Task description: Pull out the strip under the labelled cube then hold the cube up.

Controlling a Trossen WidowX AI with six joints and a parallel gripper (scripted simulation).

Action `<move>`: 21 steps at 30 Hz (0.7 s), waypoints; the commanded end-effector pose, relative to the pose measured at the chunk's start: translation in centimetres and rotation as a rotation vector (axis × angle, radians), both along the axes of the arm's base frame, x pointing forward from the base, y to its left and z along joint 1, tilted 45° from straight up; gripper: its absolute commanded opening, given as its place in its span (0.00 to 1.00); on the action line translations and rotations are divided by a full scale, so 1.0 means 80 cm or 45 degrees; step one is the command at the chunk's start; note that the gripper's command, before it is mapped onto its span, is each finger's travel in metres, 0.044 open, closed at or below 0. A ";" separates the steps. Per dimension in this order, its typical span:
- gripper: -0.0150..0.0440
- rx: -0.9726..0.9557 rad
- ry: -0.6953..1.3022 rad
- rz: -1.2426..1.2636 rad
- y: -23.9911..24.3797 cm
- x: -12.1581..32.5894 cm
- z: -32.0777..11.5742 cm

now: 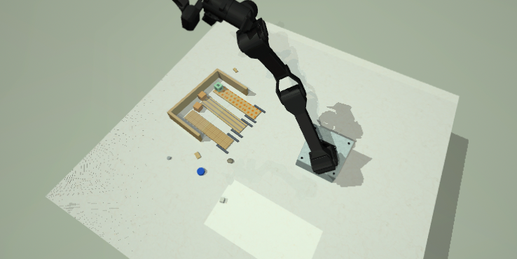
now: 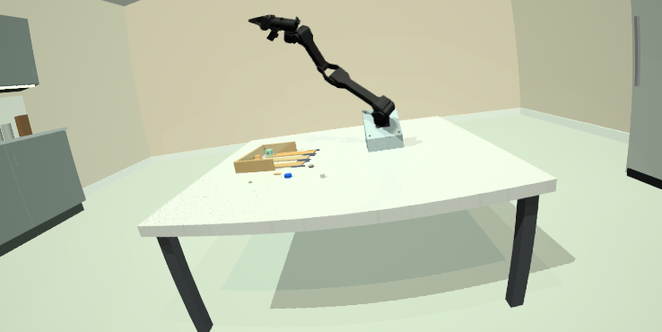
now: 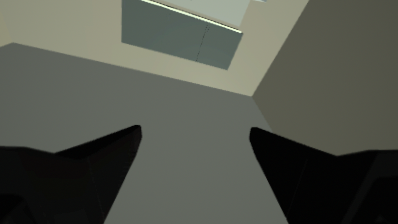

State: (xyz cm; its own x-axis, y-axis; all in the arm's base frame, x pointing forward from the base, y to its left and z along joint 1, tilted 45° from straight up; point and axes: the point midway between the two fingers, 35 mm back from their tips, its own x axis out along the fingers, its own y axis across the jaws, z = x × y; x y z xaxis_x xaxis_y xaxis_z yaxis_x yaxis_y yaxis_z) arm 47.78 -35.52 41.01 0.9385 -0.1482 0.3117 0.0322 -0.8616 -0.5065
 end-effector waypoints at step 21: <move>0.93 -0.498 -0.381 -0.568 -0.027 -0.263 0.208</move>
